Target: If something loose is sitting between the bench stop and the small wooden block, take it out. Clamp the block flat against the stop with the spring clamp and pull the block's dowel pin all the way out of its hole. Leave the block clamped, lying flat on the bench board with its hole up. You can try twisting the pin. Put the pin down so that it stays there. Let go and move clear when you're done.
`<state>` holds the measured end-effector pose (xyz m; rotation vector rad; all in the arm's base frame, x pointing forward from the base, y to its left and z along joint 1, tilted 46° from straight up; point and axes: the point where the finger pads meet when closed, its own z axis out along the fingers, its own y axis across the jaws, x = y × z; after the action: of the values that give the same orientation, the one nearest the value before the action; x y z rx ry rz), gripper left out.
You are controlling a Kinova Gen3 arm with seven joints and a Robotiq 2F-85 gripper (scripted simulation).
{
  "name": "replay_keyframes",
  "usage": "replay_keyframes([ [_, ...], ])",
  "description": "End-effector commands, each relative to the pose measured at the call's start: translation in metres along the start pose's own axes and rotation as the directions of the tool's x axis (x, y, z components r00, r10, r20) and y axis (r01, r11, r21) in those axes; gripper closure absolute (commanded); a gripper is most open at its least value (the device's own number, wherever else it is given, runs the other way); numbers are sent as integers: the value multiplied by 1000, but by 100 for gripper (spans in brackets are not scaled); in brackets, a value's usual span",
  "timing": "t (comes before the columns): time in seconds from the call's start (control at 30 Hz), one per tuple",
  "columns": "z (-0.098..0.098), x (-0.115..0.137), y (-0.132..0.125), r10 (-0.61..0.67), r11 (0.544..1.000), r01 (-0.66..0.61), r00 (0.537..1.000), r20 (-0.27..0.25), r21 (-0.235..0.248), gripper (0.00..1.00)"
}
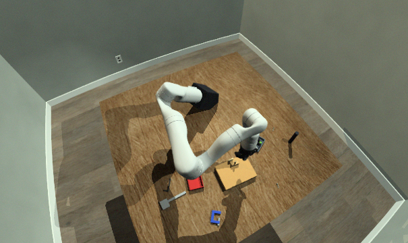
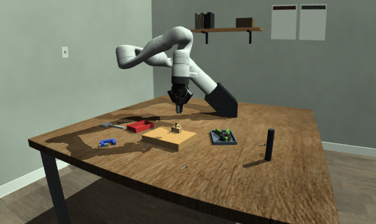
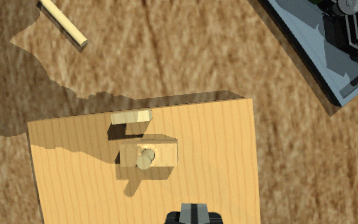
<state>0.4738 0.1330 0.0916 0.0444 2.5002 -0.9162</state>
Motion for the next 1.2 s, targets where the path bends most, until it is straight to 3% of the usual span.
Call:
replay_keyframes([
  [0.0, -1, 0, -2, -6, 1000, 6, 1000, -4, 0, 90],
  [1.17, -1, 10, -19, -64, 998, 65, 996, -54, 6, 90],
])
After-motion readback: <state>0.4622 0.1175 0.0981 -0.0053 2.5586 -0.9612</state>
